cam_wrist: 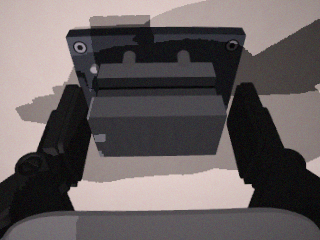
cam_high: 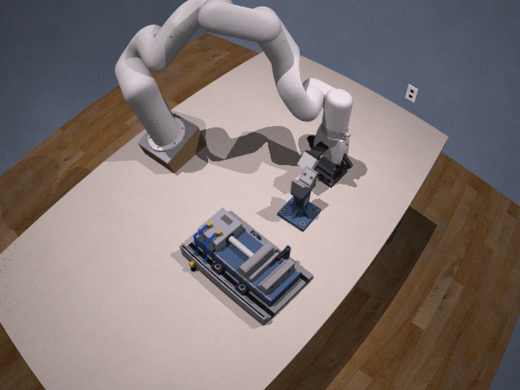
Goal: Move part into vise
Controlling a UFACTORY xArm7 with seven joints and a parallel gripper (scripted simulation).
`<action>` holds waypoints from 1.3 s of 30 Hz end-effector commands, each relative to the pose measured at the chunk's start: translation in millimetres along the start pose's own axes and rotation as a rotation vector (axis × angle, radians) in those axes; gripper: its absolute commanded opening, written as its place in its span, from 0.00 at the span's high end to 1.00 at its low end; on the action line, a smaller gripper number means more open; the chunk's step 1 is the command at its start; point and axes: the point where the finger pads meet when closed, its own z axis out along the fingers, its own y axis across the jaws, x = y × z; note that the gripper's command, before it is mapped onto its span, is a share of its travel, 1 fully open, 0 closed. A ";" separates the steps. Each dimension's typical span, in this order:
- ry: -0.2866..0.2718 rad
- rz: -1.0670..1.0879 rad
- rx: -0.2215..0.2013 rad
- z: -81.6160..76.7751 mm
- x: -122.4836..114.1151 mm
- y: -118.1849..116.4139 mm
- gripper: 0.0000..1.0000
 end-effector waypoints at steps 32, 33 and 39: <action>-0.003 0.000 0.003 -1.7 -1.1 -1.4 1.00; -0.003 0.000 0.003 -1.7 -1.1 -1.4 1.00; -0.003 0.000 0.003 -1.7 -1.1 -1.4 1.00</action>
